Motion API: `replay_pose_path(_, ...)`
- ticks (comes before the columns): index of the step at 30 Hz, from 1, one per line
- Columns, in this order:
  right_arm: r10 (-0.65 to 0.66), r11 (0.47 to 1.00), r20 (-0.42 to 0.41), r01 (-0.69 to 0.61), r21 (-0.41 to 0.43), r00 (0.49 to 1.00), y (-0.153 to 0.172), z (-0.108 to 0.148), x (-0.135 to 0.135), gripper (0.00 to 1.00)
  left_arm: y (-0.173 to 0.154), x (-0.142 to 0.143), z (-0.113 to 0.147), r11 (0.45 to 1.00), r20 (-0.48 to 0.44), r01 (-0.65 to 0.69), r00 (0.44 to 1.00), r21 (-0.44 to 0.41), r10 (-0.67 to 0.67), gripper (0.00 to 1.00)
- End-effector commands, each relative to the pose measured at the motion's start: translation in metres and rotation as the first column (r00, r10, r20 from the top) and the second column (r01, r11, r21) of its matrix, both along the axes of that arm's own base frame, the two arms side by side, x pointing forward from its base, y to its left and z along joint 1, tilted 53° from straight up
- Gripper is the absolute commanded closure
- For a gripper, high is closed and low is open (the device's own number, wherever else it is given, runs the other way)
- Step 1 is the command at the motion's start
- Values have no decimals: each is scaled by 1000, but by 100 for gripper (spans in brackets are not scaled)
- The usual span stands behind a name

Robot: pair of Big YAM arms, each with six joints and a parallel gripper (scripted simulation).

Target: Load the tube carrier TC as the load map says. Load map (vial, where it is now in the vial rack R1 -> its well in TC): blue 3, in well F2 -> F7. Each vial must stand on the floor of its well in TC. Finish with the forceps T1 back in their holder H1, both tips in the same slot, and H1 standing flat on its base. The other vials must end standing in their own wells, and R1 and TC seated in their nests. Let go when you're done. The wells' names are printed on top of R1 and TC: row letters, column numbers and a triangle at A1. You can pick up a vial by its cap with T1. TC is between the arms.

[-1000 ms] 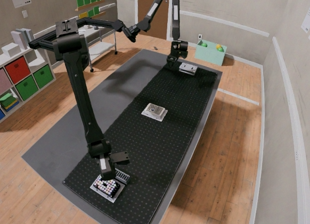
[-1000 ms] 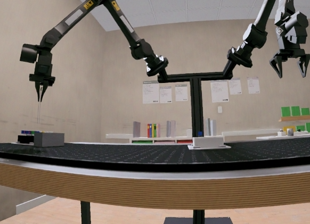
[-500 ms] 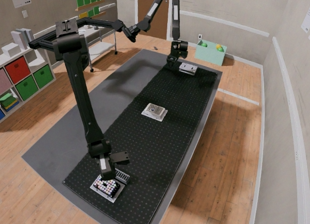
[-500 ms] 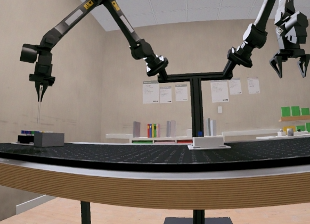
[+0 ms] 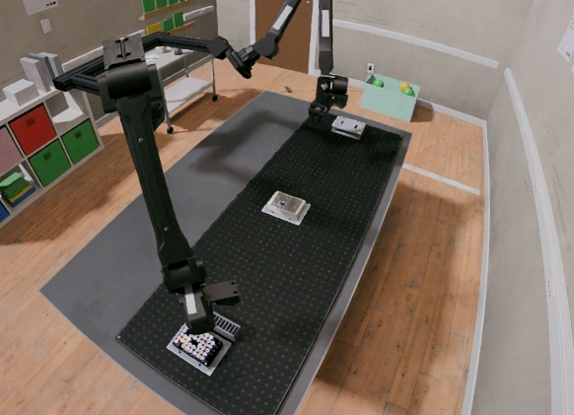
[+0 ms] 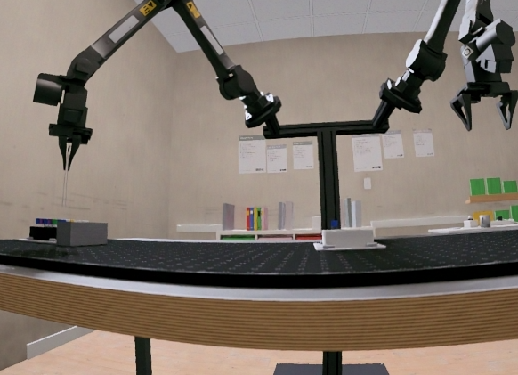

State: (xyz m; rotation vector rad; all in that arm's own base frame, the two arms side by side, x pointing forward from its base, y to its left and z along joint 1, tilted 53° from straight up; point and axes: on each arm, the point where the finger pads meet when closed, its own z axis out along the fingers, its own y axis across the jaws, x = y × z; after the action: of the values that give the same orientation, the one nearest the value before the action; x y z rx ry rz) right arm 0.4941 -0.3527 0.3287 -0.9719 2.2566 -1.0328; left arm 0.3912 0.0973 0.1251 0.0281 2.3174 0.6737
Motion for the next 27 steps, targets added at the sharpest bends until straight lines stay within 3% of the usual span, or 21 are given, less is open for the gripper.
replay_pose_path(1, 11, 1000, -5, -11, -10, 1000, -1, -4, 9, 92, 0, 2, 4, 1000, 12, 5, 1000, 5, -5, 0)
replay_pose_path(27, 11, 1000, 16, -11, -25, 1000, -7, 6, 17, 93, 0, 2, 4, 1000, 12, 5, 1000, 5, -5, 0)
